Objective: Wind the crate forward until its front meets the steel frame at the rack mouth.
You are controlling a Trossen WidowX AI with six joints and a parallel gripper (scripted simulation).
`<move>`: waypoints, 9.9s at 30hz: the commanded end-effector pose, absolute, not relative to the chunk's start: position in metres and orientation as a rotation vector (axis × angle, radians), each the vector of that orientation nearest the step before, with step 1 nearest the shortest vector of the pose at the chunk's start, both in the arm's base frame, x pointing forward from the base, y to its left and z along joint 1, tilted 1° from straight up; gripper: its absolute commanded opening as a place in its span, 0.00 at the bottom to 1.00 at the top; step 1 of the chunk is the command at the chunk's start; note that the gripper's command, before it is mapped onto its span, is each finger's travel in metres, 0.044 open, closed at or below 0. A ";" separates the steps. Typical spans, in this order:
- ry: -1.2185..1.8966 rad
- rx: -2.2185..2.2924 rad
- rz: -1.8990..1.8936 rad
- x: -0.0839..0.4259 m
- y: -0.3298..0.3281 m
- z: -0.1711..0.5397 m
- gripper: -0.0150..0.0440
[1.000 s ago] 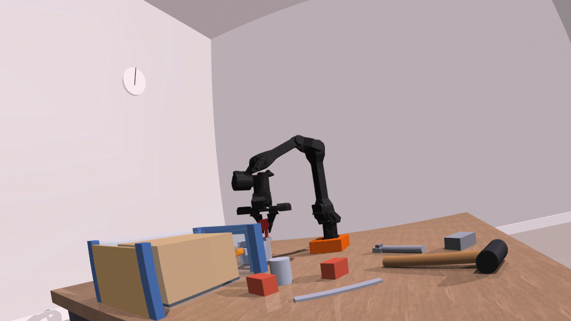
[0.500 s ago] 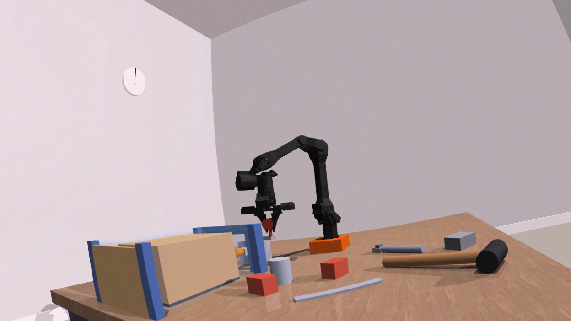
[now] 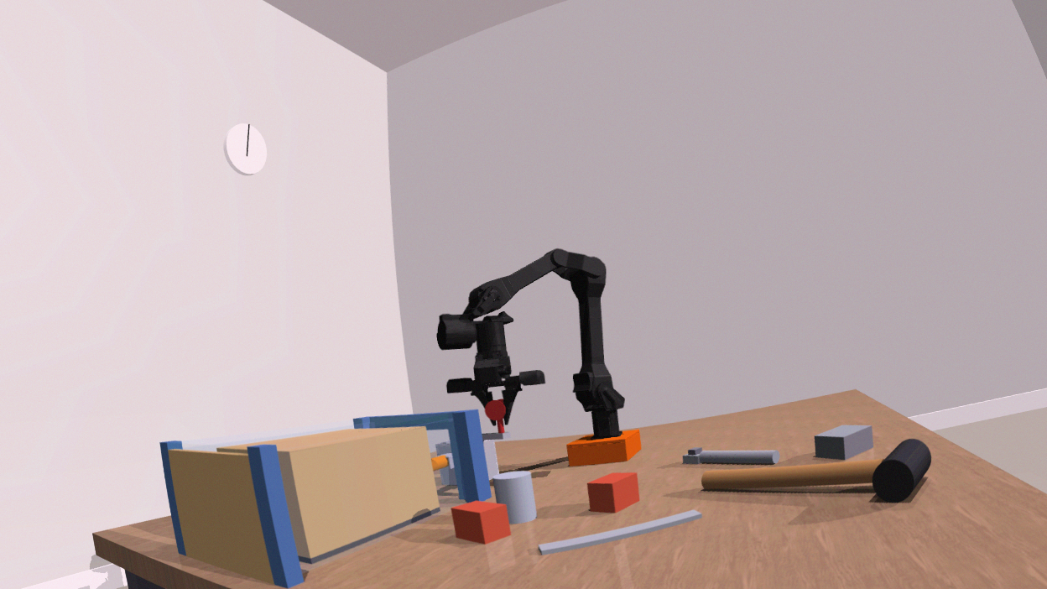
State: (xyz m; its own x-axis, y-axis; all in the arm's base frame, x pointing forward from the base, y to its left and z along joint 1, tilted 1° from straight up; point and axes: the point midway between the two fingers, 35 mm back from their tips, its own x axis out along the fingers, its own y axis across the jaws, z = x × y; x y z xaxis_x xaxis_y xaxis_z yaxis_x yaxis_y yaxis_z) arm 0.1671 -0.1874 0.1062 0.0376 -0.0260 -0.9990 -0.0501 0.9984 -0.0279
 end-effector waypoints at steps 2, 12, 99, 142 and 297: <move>1.568 -0.037 0.021 0.149 -0.183 0.103 0.25; 1.569 -0.037 0.022 0.138 -0.182 0.103 0.25; 1.577 -0.040 0.019 0.055 -0.219 0.103 0.25; 1.580 -0.043 0.016 0.035 -0.261 0.104 0.25; 1.570 -0.051 0.007 0.134 -0.382 0.109 0.25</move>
State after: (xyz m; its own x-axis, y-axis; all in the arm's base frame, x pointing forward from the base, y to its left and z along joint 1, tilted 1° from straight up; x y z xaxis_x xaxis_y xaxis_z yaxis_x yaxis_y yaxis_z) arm 0.1088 -0.3799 0.1093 -0.0361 -0.0160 -0.9992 -0.0067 0.9999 -0.0158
